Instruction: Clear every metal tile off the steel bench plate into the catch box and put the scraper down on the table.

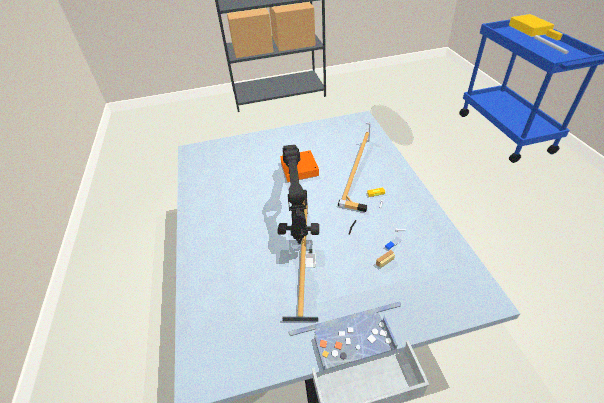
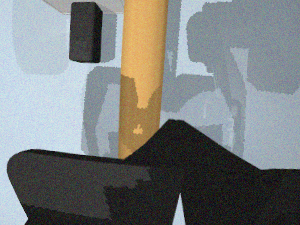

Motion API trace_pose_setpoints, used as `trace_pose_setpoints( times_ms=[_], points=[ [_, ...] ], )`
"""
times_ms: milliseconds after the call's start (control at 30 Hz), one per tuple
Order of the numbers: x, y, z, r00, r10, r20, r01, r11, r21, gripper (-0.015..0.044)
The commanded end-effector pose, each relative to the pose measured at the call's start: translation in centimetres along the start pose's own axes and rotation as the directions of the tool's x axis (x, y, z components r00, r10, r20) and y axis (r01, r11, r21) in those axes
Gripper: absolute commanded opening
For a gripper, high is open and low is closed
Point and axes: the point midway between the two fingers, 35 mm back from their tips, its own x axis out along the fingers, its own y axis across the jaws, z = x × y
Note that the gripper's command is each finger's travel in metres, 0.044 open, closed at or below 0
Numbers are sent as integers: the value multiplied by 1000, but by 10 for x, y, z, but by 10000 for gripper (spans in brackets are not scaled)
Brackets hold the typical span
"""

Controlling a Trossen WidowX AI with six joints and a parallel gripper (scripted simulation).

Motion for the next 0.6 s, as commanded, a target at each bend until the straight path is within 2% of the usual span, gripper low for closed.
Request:
trace_pose_setpoints(
  times_ms=[0, 433, 467, 567],
  points=[
    [3, 14, -1, 1000, 12, -2, -12, 1000, -8, 0],
    [3, 27, 0, 1000, 14, 1, -14, 1000, -7, 0],
    [-1, 13, 2, 1000, 1, 6, -1, 1000, 2, 0],
    [-10, 13, 4, 1000, 2, 14, -2, 1000, 3, 0]
  ],
)
